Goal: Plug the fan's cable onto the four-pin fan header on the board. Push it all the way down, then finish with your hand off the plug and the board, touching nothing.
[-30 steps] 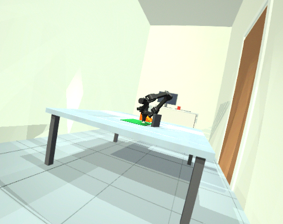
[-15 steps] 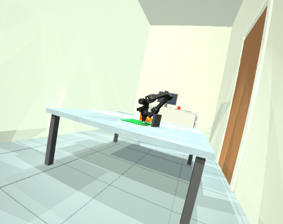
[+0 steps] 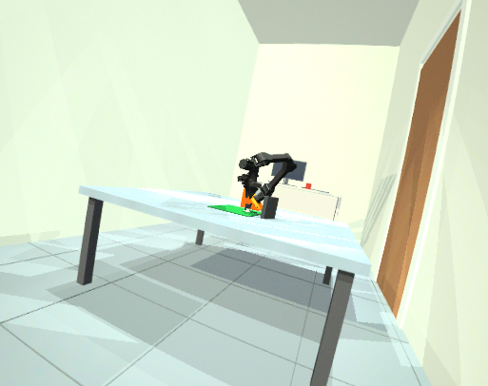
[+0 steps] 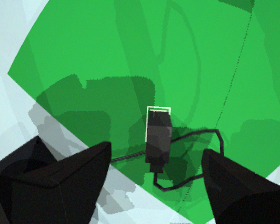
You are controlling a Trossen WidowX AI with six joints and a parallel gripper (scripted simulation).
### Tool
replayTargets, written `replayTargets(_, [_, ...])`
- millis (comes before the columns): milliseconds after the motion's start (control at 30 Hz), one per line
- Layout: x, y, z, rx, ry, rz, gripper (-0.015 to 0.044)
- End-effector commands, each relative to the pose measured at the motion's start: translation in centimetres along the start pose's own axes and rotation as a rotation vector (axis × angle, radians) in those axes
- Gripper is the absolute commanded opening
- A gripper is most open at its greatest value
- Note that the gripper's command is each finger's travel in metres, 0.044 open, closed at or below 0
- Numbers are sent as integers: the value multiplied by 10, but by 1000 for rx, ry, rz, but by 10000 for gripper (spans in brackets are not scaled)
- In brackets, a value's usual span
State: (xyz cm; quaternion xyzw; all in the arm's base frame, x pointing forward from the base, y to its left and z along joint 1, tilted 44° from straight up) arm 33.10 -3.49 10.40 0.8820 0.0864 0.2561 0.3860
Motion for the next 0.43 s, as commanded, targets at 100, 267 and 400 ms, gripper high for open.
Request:
replayTargets(100, [14, 4, 31, 5, 8, -11, 260])
replayTargets(267, [26, 4, 80, 3, 10, -10, 260])
replayTargets(400, [29, 1, 112, 2, 11, -10, 260])
Point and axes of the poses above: the point midway between the two fingers, 35 mm back from their tips, its own y axis back along the fingers, its own x axis across the jaws, z = x × y, the point moved 4 cm from there along y, back along the fingers, and after that the axes turned 7 degrees about -y, right-handed, at the moved point
